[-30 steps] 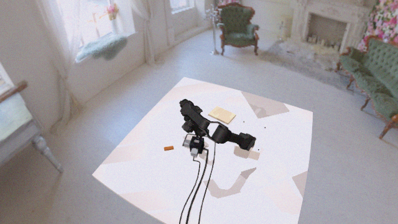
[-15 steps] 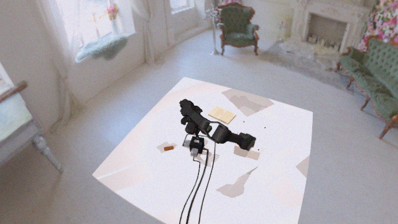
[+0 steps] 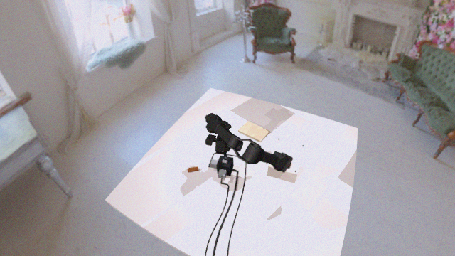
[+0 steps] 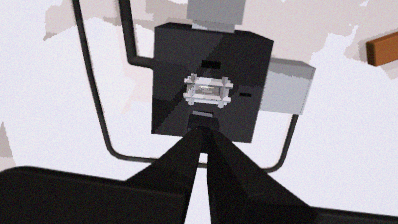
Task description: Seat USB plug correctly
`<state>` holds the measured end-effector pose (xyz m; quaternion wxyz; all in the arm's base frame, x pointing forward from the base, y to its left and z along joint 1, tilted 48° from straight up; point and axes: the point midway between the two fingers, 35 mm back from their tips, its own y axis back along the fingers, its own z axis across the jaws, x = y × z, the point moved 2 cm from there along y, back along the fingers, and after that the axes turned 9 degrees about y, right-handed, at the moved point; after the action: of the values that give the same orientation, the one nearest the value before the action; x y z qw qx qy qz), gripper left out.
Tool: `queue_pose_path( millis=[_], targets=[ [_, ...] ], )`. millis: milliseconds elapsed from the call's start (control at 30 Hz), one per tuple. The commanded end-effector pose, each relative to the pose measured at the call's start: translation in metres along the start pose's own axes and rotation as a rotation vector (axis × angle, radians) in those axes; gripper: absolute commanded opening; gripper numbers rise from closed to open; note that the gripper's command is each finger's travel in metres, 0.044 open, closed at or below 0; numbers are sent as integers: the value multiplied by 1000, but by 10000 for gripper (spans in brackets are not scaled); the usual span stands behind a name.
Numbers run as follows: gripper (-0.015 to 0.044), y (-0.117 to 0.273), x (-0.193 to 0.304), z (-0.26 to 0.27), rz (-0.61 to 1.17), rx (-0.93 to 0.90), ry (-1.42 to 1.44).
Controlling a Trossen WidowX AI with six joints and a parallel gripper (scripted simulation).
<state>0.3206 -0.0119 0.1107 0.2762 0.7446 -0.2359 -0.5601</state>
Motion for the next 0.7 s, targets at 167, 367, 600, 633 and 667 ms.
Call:
queue_pose_path(
  millis=[167, 367, 600, 633, 667],
  targets=[
    [0, 0, 0, 0, 1, 0, 12],
    [0, -1, 0, 0, -1, 0, 9],
    [0, -1, -1, 0, -3, 1, 13],
    [0, -2, -1, 0, -3, 1, 14],
    [0, -2, -1, 0, -3, 1, 14]
  ],
)
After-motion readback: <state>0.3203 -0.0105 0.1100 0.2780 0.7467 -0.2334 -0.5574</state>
